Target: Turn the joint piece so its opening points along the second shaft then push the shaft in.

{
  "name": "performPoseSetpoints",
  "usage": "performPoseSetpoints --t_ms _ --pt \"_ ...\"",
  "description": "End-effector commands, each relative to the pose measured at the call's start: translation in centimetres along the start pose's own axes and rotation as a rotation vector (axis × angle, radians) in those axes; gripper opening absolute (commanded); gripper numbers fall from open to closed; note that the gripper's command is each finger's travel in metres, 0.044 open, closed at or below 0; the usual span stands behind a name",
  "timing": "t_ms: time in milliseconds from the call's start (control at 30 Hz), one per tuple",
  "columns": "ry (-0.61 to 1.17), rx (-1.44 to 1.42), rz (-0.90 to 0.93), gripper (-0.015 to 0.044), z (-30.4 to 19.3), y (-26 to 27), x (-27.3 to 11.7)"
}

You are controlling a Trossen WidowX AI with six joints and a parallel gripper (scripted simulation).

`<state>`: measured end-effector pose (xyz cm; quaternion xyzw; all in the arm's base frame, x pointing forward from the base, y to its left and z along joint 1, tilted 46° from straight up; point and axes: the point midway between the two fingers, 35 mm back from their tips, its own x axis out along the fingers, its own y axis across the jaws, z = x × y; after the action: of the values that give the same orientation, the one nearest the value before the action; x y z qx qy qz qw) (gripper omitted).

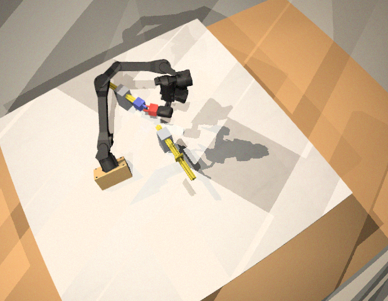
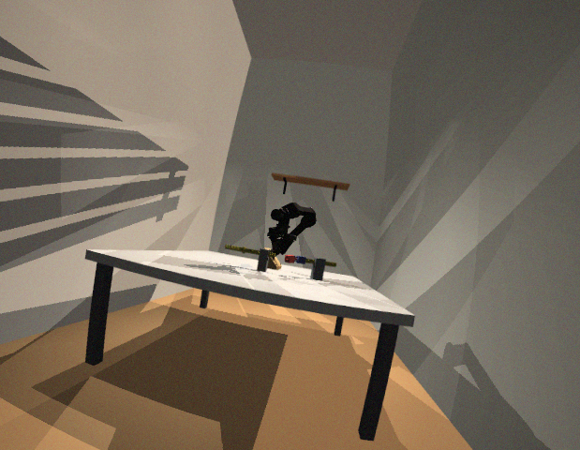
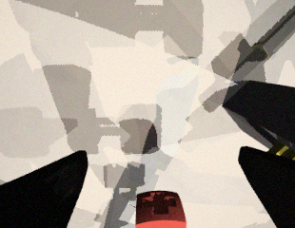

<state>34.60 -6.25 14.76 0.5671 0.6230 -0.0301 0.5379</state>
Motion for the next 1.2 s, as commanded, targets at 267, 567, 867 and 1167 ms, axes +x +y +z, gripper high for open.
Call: performPoseSetpoints --t_ms 267,567,867,1167 --pt "0.006 0.001 0.006 0.044 -0.4 0.0 4.1" --pt "0.007 0.0 0.005 0.044 -3.3 0.2 4.0" --pt "0.008 0.001 0.006 0.044 -6.7 0.0 4.0" --pt "0.009 0.003 0.006 0.044 -7.3 0.0 4.8"
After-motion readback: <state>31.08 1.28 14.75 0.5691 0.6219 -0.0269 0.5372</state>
